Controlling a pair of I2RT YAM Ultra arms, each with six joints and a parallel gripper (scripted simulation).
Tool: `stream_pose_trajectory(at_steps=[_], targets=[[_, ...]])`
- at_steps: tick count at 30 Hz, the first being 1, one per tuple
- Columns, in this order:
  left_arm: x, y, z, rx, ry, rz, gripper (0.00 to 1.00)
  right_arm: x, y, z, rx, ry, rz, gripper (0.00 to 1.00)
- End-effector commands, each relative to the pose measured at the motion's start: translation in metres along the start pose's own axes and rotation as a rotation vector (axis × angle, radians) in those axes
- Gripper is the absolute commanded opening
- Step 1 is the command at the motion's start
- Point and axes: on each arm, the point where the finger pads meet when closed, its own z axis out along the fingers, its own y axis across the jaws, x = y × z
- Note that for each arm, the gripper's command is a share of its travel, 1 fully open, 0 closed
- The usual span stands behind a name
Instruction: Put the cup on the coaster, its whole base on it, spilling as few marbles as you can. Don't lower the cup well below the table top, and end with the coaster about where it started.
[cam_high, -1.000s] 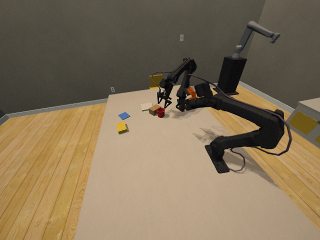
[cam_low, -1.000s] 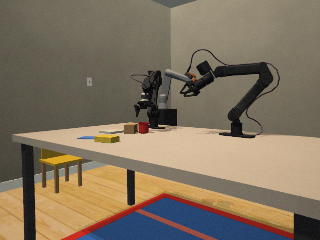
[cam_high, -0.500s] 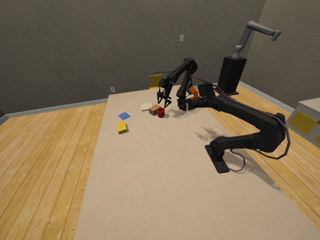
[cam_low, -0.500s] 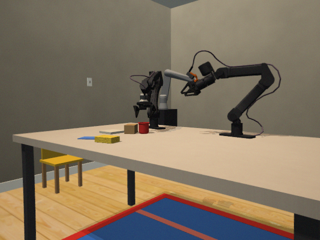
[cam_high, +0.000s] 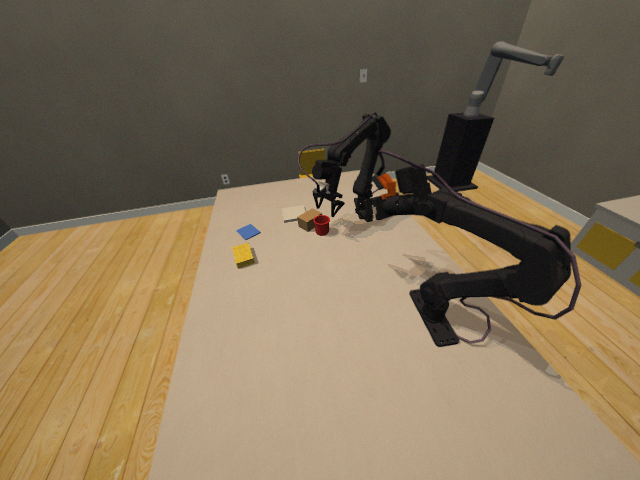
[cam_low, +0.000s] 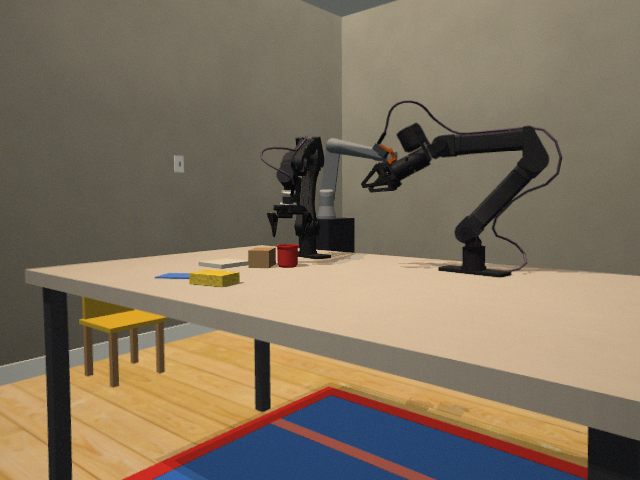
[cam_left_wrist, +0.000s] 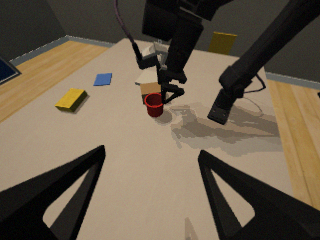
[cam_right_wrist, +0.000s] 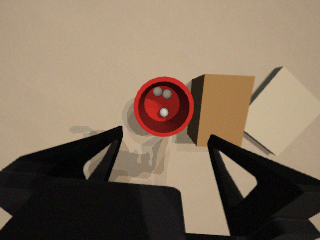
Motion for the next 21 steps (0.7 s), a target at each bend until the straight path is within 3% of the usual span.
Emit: stream_pose_trajectory(at_steps=[1, 13, 21], targets=[[-0.016, 0.002, -0.007, -0.008, -0.062, -0.012, 1.00, -0.007, 0.007, -0.003, -0.036, 0.122, -0.110, 1.00], [-0.016, 0.002, -0.007, -0.008, -0.062, -0.012, 1.00, -0.021, 0.001, 0.011, -0.046, 0.309, -0.170, 1.00], [-0.016, 0.002, -0.007, -0.008, -0.062, -0.012, 1.00, -0.031, 0.004, 0.013, -0.045, 0.295, -0.176, 1.00]])
